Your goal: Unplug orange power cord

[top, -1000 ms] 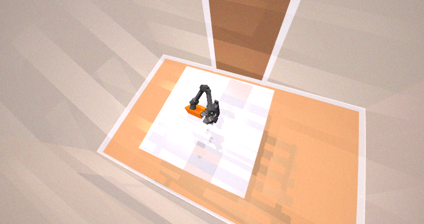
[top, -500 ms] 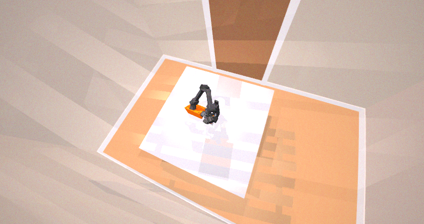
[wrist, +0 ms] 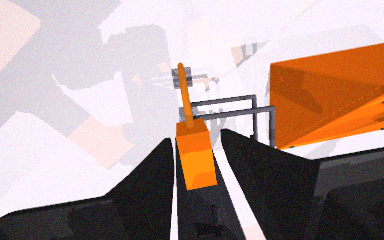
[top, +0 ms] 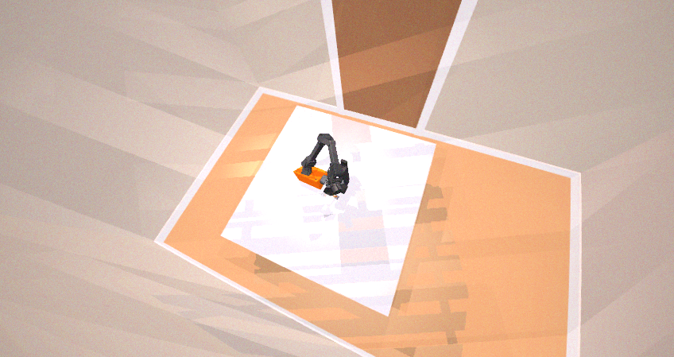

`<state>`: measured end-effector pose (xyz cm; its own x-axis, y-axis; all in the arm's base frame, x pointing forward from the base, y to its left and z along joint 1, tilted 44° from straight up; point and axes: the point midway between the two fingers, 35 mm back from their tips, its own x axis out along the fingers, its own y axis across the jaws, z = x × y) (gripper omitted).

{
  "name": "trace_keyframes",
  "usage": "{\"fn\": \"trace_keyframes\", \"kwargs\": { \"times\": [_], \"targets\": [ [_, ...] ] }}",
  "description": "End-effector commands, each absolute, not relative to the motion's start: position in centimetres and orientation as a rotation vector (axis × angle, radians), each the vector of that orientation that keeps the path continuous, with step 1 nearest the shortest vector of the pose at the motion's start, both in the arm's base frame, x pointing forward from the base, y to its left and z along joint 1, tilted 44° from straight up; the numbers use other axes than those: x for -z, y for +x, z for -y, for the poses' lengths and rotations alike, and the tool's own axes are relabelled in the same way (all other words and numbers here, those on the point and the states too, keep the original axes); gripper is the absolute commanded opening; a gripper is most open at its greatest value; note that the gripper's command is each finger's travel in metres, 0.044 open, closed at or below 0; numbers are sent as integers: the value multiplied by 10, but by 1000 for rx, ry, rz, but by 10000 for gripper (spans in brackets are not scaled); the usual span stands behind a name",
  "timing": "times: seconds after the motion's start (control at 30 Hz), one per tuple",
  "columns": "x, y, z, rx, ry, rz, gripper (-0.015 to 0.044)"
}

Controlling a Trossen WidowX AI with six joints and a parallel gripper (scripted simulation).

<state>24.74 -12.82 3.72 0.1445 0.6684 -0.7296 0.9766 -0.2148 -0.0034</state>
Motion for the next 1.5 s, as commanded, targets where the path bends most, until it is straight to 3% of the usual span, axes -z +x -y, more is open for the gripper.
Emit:
{"fn": "trace_keyframes", "kwargs": {
  "times": [0.0,0.97,1.07,1.47],
  "targets": [
    [-43,249,122,847,1954,-1568,160],
    [-48,253,99,844,1955,-1570,160],
    [-50,252,102,845,1949,-1570,81],
    [-49,252,103,845,1949,-1570,0]
  ]
}}
